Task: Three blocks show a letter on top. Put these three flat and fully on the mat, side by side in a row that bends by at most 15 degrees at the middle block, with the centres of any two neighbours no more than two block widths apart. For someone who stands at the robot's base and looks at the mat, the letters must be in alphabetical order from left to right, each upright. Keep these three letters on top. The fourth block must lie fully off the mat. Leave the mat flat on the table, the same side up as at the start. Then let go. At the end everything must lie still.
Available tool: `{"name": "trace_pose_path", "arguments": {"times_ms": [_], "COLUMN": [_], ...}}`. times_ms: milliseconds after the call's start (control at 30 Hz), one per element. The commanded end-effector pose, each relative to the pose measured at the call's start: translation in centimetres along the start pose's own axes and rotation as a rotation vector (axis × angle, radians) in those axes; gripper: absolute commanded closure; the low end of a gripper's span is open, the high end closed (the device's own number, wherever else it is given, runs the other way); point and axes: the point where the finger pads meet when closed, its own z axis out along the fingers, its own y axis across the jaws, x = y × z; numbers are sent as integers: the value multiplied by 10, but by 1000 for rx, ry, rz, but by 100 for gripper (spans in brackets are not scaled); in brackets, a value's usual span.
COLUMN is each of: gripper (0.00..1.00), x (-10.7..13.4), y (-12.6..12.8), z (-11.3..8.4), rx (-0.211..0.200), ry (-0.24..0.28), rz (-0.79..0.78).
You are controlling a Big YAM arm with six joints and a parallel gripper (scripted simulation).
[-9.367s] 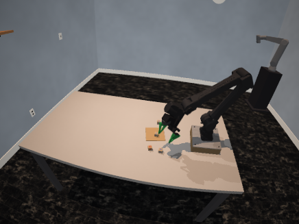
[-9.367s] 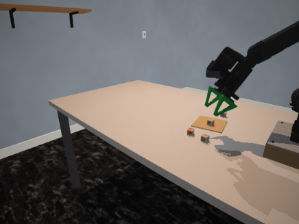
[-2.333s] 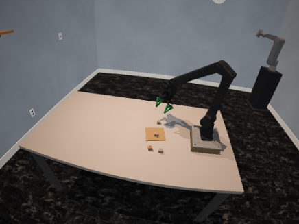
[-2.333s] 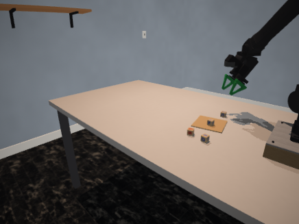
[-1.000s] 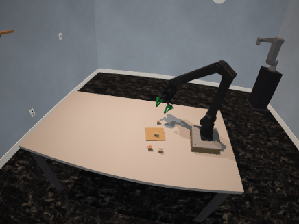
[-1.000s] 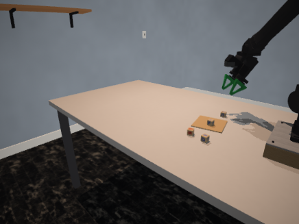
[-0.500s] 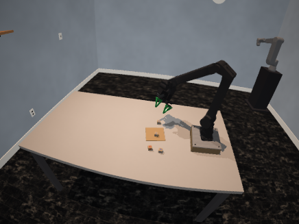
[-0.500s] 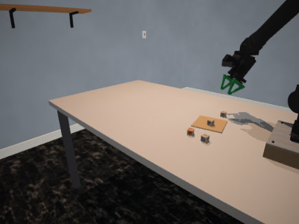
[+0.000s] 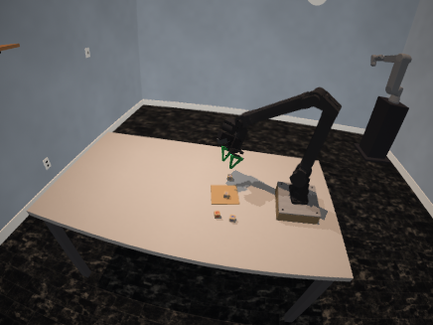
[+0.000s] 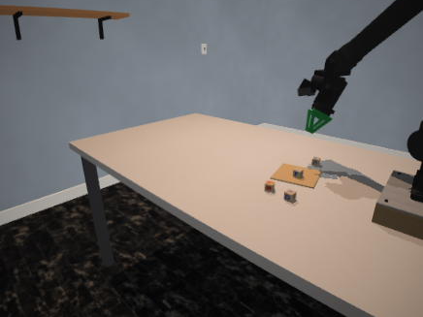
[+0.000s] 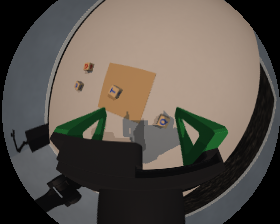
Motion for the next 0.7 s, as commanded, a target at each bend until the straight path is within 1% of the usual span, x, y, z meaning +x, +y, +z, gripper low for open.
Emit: {"name": "trace_pose_path", "arguments": {"times_ms": [0, 33, 67, 100, 133, 200, 233, 267, 300, 367, 400, 433, 467, 500, 533, 567, 600, 633, 667], "gripper": [0, 0, 0, 0, 0, 0, 0, 0, 0, 0, 0, 0, 0, 0, 0, 0, 0, 0, 0], "x": [-29, -29, -34, -27, -38, -28, -43, -43, -48, -48, -53, -53, -57, -57, -48, -61, -61, -66, -66], "y": [0, 0, 5, 9, 11, 16, 16, 16, 23, 23, 29, 29, 36, 36, 40, 43, 43, 50, 50], "z": [-2, -2, 1, 5, 5, 11, 9, 9, 12, 12, 15, 15, 20, 20, 24, 24, 24, 27, 27], "rx": [13, 13, 15, 6, 18, 5, 23, 23, 30, 30, 41, 41, 51, 51, 43, 64, 64, 79, 80], "ry": [19, 18, 37, 47, 56, 71, 75, 75, 93, 93, 110, 110, 129, 129, 146, 147, 147, 162, 161], "rz": [149, 149, 203, 211, 258, 270, 315, 315, 374, 374, 432, 432, 493, 493, 502, 554, 554, 615, 614]}}
